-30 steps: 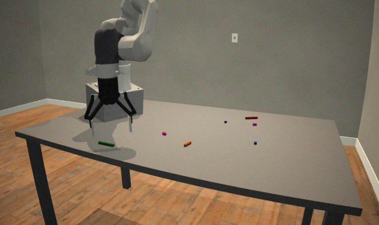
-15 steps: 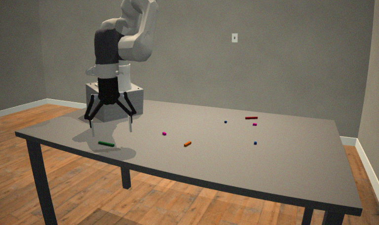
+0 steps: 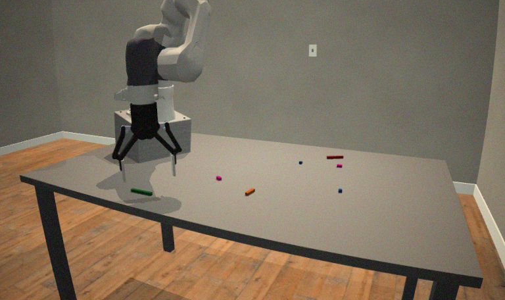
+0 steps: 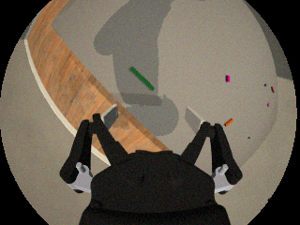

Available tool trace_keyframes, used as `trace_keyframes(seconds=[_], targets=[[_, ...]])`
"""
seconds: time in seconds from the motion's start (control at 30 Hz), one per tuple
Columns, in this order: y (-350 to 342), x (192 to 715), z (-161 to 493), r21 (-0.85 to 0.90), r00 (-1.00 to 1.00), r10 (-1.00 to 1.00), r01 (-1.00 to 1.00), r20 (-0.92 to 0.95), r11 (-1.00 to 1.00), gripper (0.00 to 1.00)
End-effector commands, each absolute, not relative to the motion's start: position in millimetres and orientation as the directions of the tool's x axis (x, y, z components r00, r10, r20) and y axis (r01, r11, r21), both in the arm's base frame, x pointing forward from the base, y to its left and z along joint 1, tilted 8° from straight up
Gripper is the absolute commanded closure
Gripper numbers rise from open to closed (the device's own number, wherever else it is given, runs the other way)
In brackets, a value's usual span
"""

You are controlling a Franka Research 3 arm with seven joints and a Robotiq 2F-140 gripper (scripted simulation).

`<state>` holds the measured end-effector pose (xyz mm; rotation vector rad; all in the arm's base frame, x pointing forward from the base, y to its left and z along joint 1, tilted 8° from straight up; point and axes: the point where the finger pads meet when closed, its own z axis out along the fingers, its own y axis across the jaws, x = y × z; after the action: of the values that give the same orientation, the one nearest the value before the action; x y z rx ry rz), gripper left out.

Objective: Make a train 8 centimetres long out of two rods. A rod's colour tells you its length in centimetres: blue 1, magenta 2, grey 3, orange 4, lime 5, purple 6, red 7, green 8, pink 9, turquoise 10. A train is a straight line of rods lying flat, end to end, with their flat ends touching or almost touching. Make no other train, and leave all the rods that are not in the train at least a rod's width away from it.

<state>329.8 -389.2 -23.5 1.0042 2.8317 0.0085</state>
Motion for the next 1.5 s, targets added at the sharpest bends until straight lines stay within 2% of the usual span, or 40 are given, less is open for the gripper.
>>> trace_keyframes(seconds=[0.0, 0.63, 0.77, 1.47], targets=[[-389.9, 327.4, -24.4, 0.049, -0.762, 0.636, 0.635, -0.125, 0.771, 0.00], [-387.8, 329.3, -24.3, 0.050, -0.755, 0.644, 0.643, -0.125, 0.764, 0.00], [-355.0, 357.2, -23.3, 0.068, -0.639, 0.761, 0.759, -0.113, 0.647, 0.00], [-310.2, 388.3, -22.0, 0.089, -0.465, 0.880, 0.876, -0.096, 0.473, 0.00]])
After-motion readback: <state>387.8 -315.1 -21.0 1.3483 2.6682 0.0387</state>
